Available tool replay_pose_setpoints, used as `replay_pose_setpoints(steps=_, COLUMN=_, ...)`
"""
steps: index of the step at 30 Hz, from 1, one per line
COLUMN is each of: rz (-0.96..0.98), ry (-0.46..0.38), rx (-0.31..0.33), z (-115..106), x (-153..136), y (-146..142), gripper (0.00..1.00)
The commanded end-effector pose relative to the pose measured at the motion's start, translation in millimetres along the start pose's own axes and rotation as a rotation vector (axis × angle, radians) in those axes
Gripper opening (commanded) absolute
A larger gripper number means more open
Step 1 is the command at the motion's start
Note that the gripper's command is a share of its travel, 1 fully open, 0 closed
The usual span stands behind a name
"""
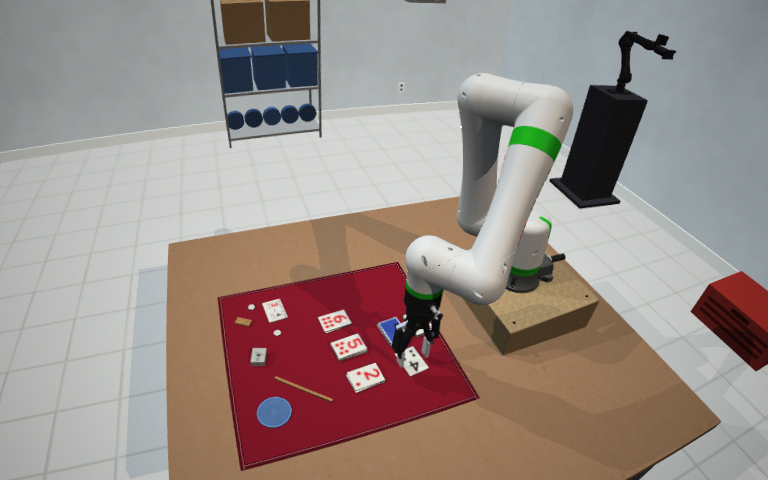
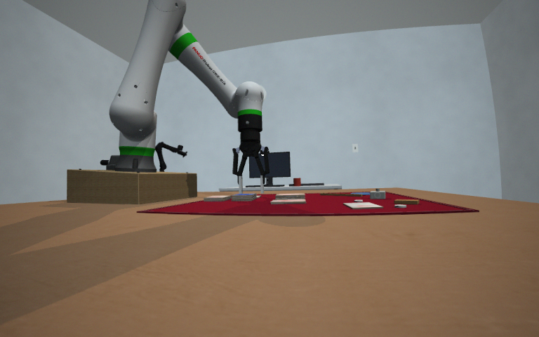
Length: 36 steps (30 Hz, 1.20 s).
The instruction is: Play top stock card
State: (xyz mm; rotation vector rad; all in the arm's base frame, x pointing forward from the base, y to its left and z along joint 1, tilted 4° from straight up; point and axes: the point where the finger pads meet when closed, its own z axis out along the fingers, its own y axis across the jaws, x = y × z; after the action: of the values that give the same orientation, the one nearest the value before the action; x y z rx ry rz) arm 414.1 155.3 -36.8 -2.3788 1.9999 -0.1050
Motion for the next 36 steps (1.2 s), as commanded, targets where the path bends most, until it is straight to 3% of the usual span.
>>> replay_pose_setpoints(steps=1, rz=0.0, ry=0.0, rx=0.001, z=0.5, x=0.0, y=-0.3, gripper=0.5)
replay_pose_setpoints(steps=36, rz=0.0, ry=0.0, rx=0.001, z=7.6, x=0.0, y=-0.5, gripper=0.5)
